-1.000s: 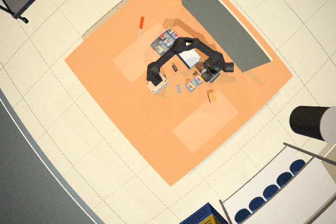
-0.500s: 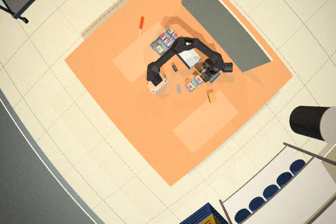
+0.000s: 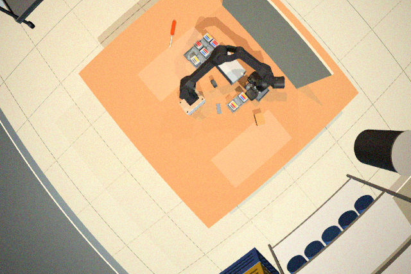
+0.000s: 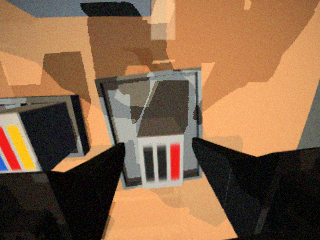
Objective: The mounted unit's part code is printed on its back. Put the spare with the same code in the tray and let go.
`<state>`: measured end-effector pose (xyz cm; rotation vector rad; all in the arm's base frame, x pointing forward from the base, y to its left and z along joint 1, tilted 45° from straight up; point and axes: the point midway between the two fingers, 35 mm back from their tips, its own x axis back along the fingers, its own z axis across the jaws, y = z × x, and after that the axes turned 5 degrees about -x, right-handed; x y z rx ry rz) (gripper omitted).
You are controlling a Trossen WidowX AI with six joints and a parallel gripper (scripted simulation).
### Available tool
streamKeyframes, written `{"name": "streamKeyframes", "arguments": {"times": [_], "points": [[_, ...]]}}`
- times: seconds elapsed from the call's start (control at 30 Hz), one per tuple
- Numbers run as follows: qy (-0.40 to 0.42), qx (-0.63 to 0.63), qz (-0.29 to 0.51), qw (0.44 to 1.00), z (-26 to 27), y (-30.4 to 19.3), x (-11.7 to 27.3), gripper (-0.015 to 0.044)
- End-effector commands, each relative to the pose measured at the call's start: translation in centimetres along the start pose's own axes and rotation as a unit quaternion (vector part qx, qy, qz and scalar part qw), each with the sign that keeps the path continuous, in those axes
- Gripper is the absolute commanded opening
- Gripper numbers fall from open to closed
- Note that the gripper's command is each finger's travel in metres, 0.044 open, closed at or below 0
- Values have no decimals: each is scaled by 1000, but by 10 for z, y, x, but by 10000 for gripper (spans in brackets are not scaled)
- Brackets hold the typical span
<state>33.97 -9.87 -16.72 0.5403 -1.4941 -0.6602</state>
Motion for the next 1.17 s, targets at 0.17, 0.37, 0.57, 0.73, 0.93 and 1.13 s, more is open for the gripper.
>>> {"name": "streamKeyframes", "arguments": {"times": [0.17,0.37,0.57,0.73,0.93,1.13], "points": [[-1,-1,2,1000,-3,-2,44,440],[-1,-3,1,1000,1,-1,108,440],[-13,-7,4,1000,-1,-4,107,440],[-13,-7,4,1000,-1,-4,107,440],[-13,-7,4,1000,-1,-4,107,440],[-13,-7,4,1000,-1,-4,107,440]]}}
